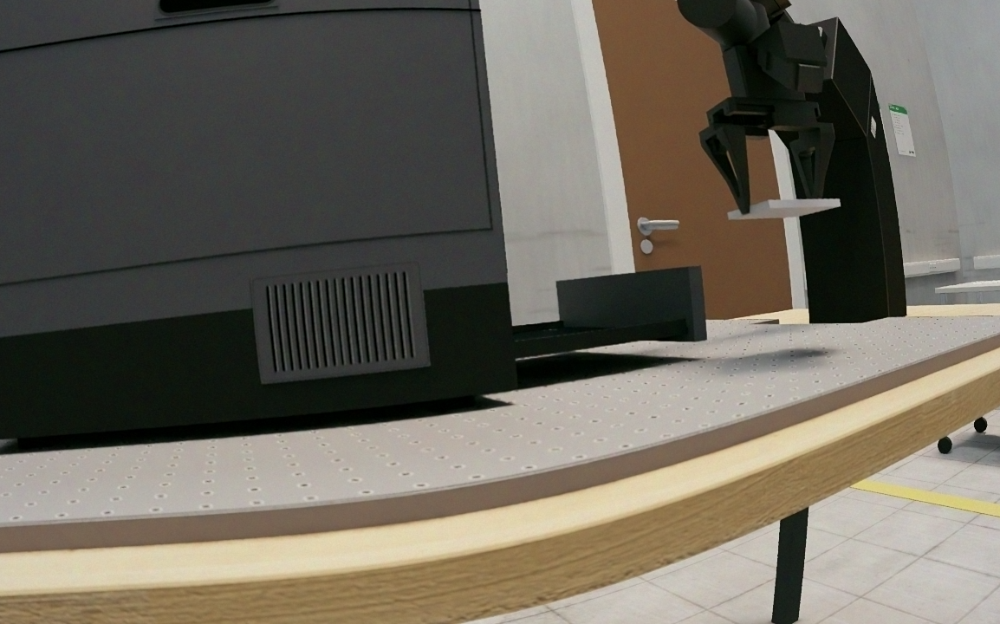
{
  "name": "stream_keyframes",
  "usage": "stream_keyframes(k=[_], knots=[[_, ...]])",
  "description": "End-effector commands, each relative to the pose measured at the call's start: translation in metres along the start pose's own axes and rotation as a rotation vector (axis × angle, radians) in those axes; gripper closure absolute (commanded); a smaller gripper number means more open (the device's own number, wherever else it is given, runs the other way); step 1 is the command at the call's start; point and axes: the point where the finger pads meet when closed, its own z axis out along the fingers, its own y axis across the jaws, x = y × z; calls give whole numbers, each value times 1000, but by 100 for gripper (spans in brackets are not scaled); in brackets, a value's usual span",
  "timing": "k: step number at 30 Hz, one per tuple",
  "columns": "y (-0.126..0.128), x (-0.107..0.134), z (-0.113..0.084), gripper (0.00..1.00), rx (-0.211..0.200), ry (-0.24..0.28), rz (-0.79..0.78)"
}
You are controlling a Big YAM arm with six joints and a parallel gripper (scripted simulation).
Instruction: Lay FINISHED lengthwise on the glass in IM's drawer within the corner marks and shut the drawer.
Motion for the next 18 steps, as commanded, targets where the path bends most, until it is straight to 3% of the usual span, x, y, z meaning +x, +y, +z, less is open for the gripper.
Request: stream_keyframes(k=[1,7,18], knots=[[-19,14,-5,22,31,-6,-96],[-34,40,-6,22,33,-2,-293],[-58,78,-7,22,35,-1,-296]])
